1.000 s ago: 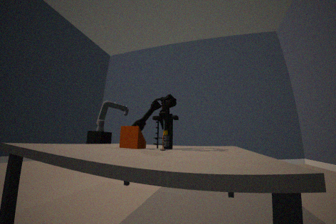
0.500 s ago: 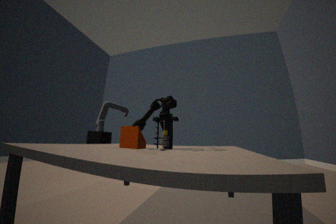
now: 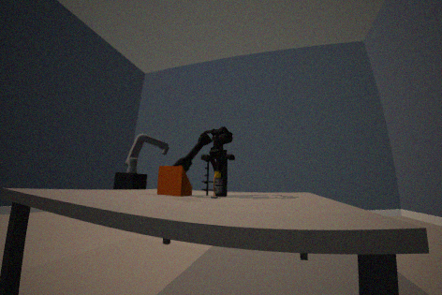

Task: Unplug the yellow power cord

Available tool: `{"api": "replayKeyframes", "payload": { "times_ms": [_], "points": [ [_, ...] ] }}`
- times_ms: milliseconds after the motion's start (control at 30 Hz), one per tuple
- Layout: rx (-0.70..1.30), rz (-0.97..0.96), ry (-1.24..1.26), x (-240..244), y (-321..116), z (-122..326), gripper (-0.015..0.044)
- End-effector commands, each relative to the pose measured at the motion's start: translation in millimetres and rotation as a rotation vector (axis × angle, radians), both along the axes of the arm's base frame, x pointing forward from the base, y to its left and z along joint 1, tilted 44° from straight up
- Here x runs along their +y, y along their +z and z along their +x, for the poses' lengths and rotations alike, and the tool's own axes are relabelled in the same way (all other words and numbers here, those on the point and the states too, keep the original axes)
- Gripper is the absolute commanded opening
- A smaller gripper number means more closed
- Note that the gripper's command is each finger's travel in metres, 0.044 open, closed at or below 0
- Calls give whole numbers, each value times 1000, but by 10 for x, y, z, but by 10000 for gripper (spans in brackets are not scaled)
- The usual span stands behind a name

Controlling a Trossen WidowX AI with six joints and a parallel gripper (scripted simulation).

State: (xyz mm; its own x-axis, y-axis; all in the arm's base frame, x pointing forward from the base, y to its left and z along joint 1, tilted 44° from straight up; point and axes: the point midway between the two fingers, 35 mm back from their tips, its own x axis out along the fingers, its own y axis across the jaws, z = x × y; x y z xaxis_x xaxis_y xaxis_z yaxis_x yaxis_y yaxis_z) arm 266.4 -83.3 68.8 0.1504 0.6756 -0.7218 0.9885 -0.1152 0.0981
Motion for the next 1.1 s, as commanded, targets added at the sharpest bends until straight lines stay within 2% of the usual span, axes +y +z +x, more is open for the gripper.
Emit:
{"api": "replayKeyframes", "payload": {
  "times_ms": [0,1067],
  "points": [
    [1,0,1,-3,1,-2,0],
    [3,-1,-3,-391,-297,-3,0]
  ]
}}
